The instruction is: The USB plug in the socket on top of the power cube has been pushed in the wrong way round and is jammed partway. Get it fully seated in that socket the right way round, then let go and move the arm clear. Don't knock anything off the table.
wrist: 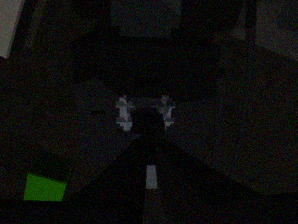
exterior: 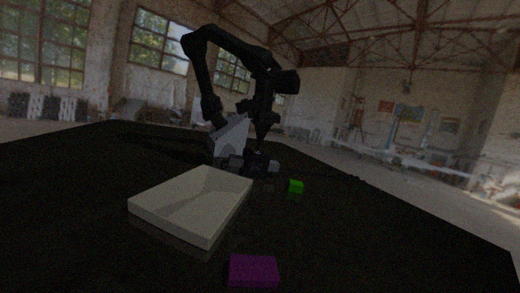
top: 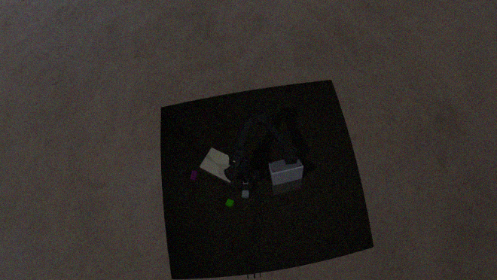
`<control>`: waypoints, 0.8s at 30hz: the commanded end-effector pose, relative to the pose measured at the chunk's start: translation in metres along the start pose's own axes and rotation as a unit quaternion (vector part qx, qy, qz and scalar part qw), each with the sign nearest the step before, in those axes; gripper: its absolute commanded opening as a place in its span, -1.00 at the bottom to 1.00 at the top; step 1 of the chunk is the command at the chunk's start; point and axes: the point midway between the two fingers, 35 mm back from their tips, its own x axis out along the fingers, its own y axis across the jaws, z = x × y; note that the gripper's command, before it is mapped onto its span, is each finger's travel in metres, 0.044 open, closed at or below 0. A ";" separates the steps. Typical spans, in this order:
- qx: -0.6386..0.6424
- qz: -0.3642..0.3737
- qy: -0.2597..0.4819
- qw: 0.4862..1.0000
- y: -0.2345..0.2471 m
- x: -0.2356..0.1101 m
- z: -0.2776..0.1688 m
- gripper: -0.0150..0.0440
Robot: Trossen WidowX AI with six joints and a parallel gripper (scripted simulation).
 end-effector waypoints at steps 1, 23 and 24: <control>-0.001 0.002 -0.001 1.000 0.000 0.001 0.000 -0.49; -0.001 0.002 -0.001 1.000 0.000 0.004 0.000 -0.49; -0.001 0.002 -0.001 1.000 0.000 0.004 0.000 -0.49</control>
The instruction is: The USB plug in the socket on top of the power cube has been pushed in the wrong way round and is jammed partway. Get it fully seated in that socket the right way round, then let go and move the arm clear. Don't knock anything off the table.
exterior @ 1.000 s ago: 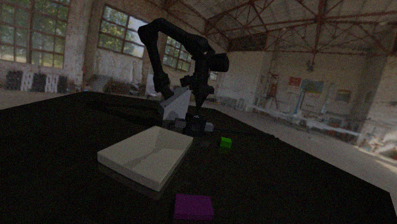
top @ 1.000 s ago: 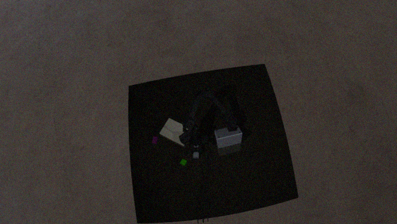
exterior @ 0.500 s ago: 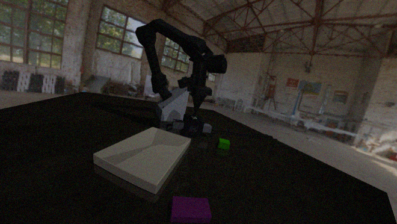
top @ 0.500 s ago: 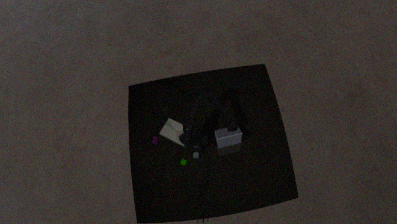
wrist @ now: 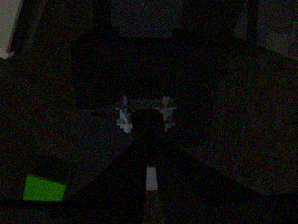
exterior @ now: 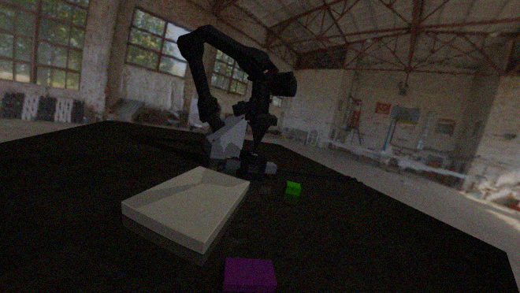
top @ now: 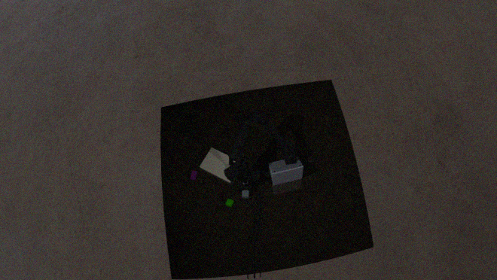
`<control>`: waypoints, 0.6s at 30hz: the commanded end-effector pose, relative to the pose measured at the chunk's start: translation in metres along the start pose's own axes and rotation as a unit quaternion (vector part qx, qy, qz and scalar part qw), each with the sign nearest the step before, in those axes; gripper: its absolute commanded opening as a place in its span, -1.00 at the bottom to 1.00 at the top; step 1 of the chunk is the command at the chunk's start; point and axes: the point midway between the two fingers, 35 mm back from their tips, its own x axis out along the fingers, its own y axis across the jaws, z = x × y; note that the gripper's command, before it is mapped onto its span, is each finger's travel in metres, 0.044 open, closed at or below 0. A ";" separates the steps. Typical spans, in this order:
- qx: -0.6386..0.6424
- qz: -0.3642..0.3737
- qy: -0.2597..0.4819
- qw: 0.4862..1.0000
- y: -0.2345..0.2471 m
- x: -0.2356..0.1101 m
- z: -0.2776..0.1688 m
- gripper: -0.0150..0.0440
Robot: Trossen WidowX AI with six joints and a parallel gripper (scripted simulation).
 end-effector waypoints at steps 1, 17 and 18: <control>-0.001 0.002 -0.002 1.000 0.000 0.001 0.000 -0.49; -0.001 0.002 -0.002 1.000 0.000 0.003 0.000 -0.49; -0.001 0.002 -0.002 1.000 0.000 0.003 0.000 -0.49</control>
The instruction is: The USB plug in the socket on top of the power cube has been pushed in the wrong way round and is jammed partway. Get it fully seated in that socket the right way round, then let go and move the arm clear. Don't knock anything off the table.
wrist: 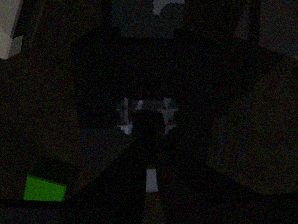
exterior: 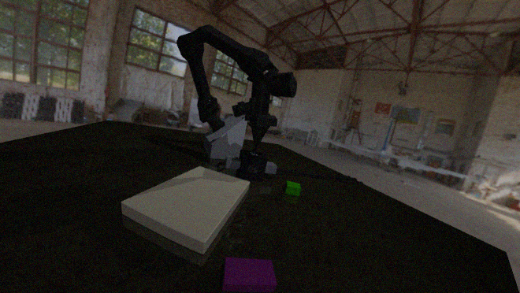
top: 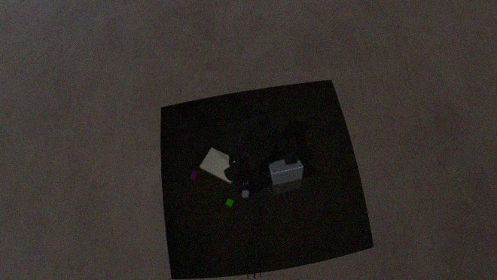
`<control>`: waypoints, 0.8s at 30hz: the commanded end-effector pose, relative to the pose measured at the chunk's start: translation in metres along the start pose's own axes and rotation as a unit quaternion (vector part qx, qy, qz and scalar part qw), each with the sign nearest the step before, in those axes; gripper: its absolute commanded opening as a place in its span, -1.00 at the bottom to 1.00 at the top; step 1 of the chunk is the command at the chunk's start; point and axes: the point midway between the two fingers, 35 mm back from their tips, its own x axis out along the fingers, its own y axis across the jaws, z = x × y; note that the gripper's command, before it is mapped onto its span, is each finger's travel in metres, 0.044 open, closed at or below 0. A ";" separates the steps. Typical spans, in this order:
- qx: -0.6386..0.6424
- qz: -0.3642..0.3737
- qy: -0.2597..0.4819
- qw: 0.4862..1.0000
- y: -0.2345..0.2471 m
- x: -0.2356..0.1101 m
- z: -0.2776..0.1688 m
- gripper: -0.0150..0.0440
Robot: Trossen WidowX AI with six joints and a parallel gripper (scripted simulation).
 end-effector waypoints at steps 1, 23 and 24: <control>-0.001 0.001 -0.001 1.000 0.000 0.002 0.000 -0.49; -0.001 0.001 -0.001 1.000 0.000 0.004 0.001 -0.49; -0.001 0.001 -0.001 1.000 0.000 0.004 0.001 -0.49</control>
